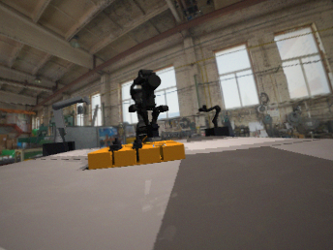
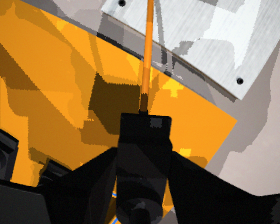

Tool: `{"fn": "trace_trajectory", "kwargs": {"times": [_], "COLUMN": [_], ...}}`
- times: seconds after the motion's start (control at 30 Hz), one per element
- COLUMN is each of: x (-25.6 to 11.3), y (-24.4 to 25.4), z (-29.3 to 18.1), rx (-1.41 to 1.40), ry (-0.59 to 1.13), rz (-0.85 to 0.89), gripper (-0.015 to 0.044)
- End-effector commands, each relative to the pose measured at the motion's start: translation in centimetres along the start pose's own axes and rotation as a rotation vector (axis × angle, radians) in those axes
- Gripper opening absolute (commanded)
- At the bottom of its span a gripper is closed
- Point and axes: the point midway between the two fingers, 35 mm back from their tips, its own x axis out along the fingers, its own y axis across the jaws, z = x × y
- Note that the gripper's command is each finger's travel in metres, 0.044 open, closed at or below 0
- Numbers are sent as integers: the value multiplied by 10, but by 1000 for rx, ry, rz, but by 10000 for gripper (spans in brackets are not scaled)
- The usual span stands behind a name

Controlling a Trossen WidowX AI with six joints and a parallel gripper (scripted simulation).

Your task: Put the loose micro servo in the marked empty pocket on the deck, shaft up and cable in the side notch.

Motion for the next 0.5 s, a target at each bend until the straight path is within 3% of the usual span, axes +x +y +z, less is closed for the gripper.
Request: {"fn": "trace_trajectory", "kwargs": {"times": [0.0, 0.47], "x": [-3, -3], "y": [6, 3], "z": [-14, -41], "rx": [-4, -4], "ry": [14, 16], "rz": [0, -1], "gripper": [0, 0]}}
